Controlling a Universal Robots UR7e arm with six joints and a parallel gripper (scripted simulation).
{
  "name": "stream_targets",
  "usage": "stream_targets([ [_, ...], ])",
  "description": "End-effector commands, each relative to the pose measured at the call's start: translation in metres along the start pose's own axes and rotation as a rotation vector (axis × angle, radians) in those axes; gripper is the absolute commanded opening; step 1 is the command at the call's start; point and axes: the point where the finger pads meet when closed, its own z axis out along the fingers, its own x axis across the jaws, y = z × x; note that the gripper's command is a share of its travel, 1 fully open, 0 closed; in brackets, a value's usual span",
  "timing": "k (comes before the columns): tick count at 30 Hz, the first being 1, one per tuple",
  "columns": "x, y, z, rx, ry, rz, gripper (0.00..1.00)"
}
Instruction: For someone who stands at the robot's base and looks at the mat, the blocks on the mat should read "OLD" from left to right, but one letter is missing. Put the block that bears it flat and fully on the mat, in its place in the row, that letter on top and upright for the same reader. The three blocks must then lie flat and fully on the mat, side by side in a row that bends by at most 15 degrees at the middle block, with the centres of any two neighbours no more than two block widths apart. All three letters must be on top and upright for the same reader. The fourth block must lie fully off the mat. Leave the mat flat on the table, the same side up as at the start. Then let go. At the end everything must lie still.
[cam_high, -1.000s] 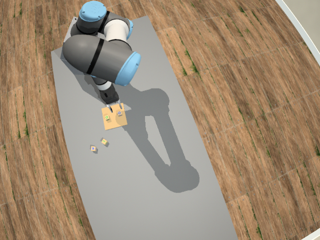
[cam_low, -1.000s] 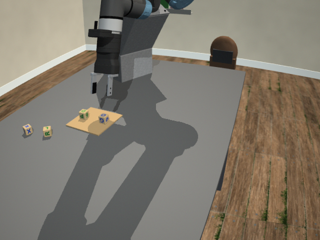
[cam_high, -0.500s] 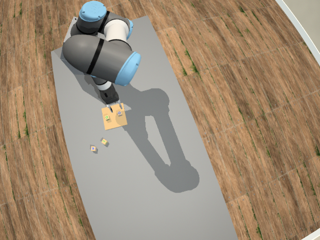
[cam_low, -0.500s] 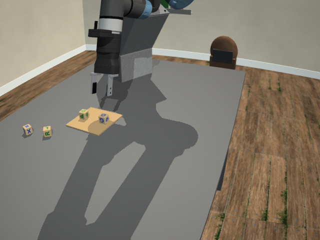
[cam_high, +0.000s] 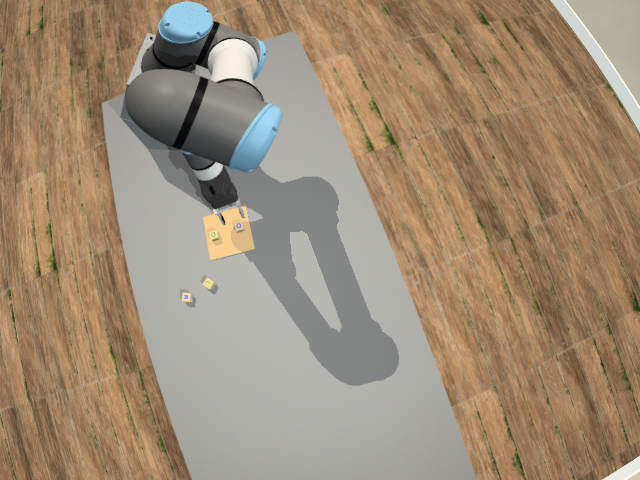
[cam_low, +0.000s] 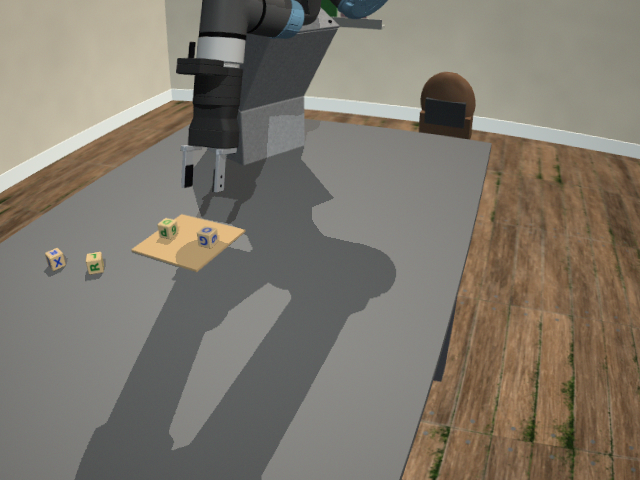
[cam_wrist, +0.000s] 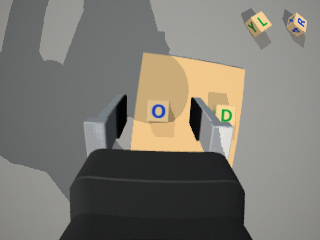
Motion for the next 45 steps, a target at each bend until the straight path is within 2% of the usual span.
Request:
stream_targets([
  [1, 0.0, 0.001, 0.0, -0.001, -0.001, 0.002, 1.0],
  [14, 0.003, 0.001, 0.0, -0.001, 0.0, 0.003, 1.0],
  [17, 0.022, -0.001, 0.001, -0.001, 0.003, 0.001, 1.0],
  [22, 0.071, 0.001, 0.001, 0.001, 0.002, 0.001, 1.0],
  [24, 0.08, 0.002, 0.0, 0.003, 0.0, 0.001, 1.0],
  [45, 0.08, 0.003, 0.0, 0.001, -0.001, 0.002, 1.0],
])
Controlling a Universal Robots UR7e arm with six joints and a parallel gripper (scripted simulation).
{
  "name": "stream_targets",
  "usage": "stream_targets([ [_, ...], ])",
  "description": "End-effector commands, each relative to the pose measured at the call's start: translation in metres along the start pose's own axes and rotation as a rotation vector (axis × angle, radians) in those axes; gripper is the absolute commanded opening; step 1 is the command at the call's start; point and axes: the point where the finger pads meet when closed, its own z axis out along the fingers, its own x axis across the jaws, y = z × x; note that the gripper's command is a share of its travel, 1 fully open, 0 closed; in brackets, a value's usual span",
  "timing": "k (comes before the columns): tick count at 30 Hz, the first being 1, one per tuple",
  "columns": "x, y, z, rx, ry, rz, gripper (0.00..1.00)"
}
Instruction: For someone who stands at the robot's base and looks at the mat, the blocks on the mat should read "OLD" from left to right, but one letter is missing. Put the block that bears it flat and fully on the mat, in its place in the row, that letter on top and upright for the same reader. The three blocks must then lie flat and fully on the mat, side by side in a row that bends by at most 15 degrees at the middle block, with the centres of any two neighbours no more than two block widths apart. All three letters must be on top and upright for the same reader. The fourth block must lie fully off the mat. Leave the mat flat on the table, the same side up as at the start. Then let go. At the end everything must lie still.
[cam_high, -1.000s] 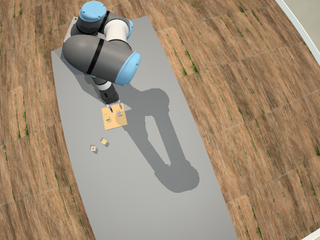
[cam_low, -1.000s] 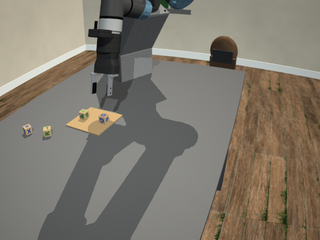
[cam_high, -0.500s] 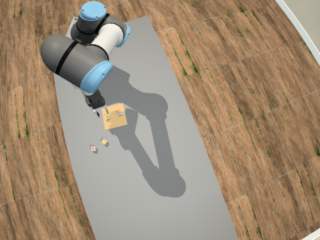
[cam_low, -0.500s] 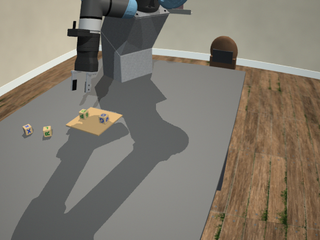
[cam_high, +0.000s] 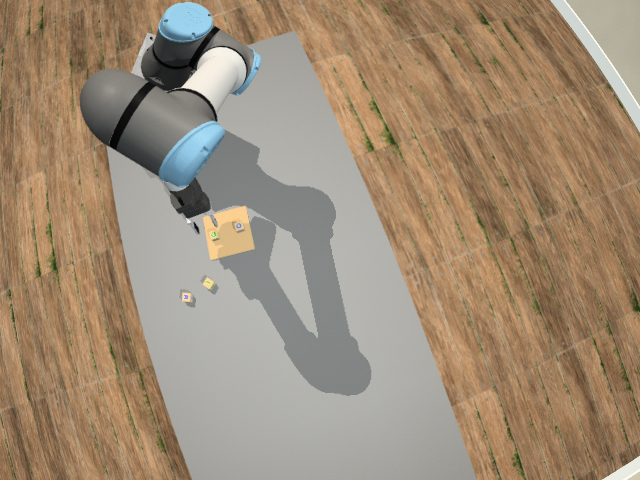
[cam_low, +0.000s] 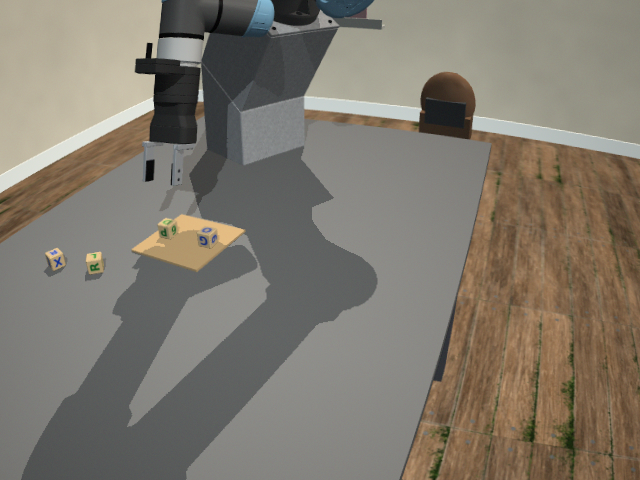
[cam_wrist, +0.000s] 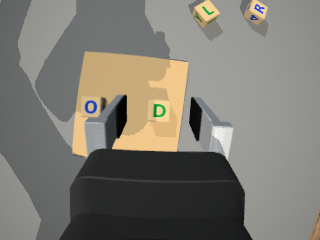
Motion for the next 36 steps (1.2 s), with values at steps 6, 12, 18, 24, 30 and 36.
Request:
stream_targets([
  [6, -0.0003, 0.0004, -0.0001, 0.0, -0.001, 0.001, 1.0],
  [12, -0.0003, 0.0004, -0.0001, 0.0, -0.001, 0.001, 1.0],
  [18, -0.0003, 0.0004, -0.0001, 0.0, -0.001, 0.001, 1.0],
  [24, -0.0003, 0.0004, -0.0001, 0.0, -0.001, 0.001, 1.0],
  [30, -0.0003, 0.0004, -0.0001, 0.0, -0.001, 0.001, 1.0],
  [36, 0.0033, -0.0046, 0.0023, 0.002, 0.0, -0.003, 1.0],
])
